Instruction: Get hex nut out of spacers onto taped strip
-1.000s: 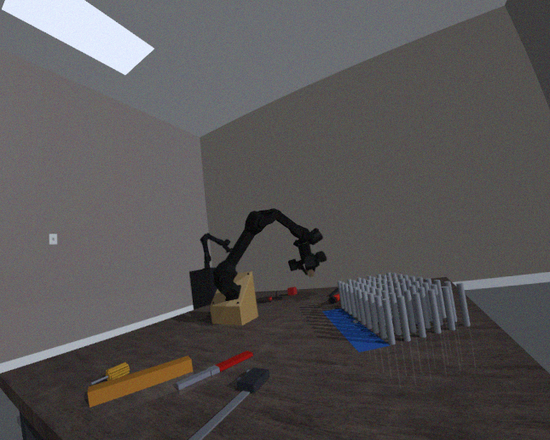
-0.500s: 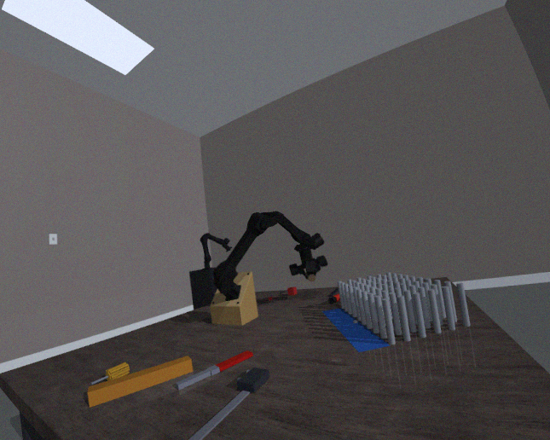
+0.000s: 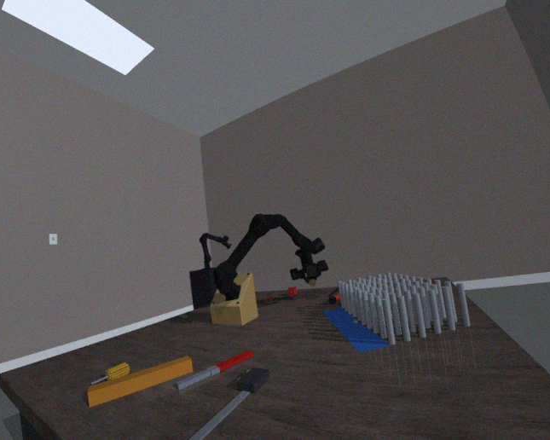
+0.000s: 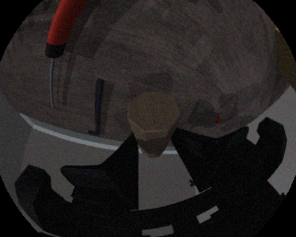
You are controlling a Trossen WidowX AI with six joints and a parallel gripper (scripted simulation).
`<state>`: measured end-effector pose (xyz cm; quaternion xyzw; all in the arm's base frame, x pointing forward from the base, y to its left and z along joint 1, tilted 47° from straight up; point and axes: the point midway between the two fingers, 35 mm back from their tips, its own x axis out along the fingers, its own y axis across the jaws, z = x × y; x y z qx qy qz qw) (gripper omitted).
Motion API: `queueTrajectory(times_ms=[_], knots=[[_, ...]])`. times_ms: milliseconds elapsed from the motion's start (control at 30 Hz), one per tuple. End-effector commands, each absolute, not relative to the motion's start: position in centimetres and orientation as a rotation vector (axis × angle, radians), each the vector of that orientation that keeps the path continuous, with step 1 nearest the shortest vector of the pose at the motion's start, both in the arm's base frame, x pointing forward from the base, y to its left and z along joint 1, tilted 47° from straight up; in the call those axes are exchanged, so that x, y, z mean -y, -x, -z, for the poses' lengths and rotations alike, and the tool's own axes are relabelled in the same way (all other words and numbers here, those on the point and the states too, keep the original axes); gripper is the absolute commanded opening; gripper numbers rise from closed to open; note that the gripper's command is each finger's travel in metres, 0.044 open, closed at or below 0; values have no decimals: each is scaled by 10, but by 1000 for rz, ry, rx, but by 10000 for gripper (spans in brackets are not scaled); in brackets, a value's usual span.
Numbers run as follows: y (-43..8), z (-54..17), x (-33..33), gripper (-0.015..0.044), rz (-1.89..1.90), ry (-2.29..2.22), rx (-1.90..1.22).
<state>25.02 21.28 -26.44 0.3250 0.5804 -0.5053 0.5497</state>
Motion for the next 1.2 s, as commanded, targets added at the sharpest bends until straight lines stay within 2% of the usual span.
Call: queueTrajectory(times_ms=[0,1167], knots=[[-249,270,-207,0,1196,-767,-1376],[-236,302,-167,0,1198,-765,-1374]])
